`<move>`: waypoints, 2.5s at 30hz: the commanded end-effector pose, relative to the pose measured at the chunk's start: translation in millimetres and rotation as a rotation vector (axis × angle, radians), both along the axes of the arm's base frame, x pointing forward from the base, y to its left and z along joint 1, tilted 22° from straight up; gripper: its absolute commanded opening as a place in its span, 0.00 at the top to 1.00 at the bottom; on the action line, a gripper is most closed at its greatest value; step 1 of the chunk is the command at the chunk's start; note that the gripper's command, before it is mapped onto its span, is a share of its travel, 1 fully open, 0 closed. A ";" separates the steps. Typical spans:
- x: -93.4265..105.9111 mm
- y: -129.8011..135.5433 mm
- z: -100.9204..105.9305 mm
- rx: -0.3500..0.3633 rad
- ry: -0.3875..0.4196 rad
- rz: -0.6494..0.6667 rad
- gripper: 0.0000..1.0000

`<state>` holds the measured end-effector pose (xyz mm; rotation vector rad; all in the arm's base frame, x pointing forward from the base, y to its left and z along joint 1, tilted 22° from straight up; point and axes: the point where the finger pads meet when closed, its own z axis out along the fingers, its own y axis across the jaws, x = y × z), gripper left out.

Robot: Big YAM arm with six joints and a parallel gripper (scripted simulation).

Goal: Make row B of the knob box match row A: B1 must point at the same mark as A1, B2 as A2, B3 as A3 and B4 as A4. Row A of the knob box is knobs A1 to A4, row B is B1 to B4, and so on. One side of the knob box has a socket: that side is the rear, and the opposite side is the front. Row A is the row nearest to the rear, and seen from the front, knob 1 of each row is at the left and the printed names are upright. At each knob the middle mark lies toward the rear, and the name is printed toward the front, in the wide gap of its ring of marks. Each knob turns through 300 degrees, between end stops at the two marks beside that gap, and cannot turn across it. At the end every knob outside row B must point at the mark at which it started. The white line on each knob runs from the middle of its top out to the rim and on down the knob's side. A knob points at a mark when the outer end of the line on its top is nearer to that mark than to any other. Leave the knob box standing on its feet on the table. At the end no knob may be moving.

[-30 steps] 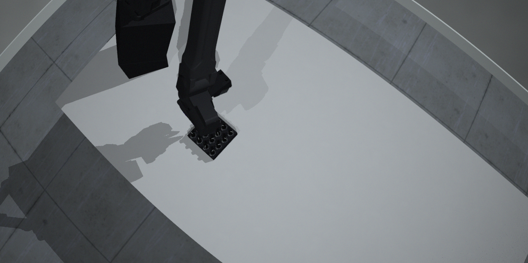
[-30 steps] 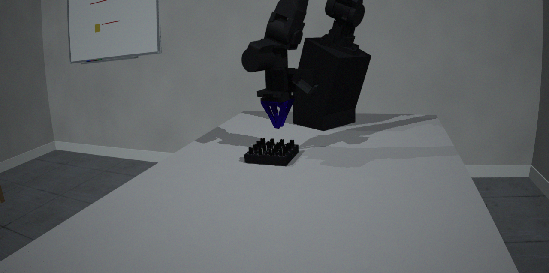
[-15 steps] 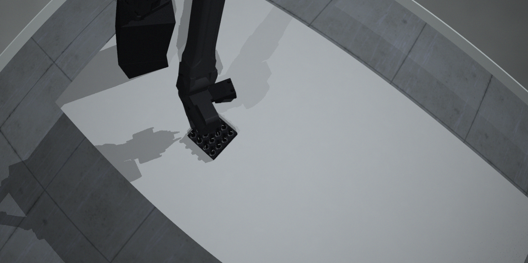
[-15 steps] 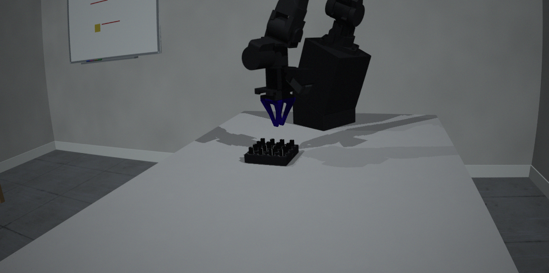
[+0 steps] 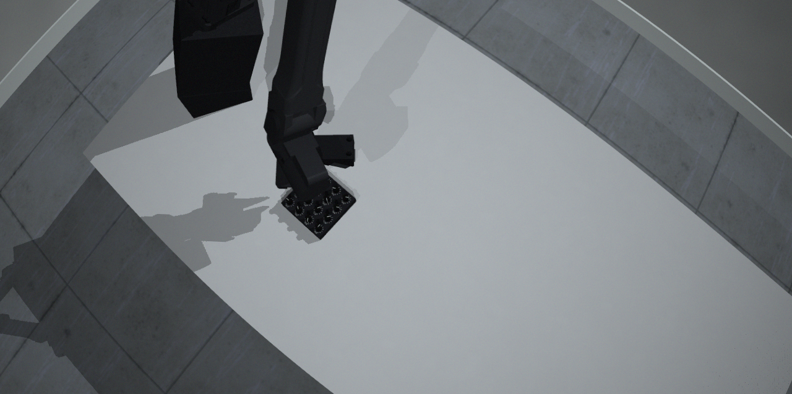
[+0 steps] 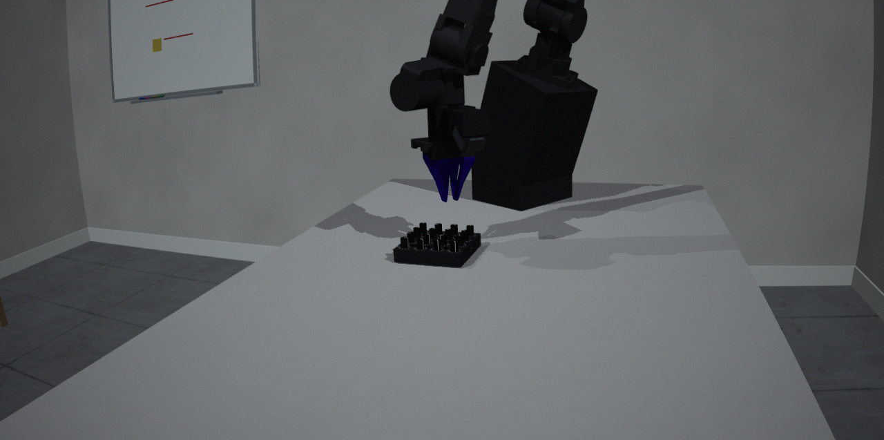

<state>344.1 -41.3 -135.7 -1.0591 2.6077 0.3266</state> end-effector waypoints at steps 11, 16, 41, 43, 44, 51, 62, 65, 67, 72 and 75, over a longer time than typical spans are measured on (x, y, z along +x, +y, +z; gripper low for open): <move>-3.9 -3.9 7.1 0.075 0.118 -0.357 0.82; -1.6 -5.2 11.6 0.098 0.146 -0.471 0.82; -10.4 -1.7 6.8 0.183 0.320 -0.881 0.82; -9.8 -1.9 6.9 0.183 0.319 -0.881 0.82; -9.3 -2.0 7.0 0.183 0.318 -0.881 0.82; -9.3 -2.0 7.0 0.183 0.318 -0.881 0.82; -9.3 -2.0 7.0 0.182 0.317 -0.879 0.82; -9.3 -2.0 7.0 0.182 0.317 -0.879 0.82; -9.3 -2.0 7.0 0.182 0.317 -0.879 0.82; -9.3 -2.0 7.0 0.182 0.317 -0.879 0.82; -9.3 -2.0 7.0 0.182 0.317 -0.879 0.82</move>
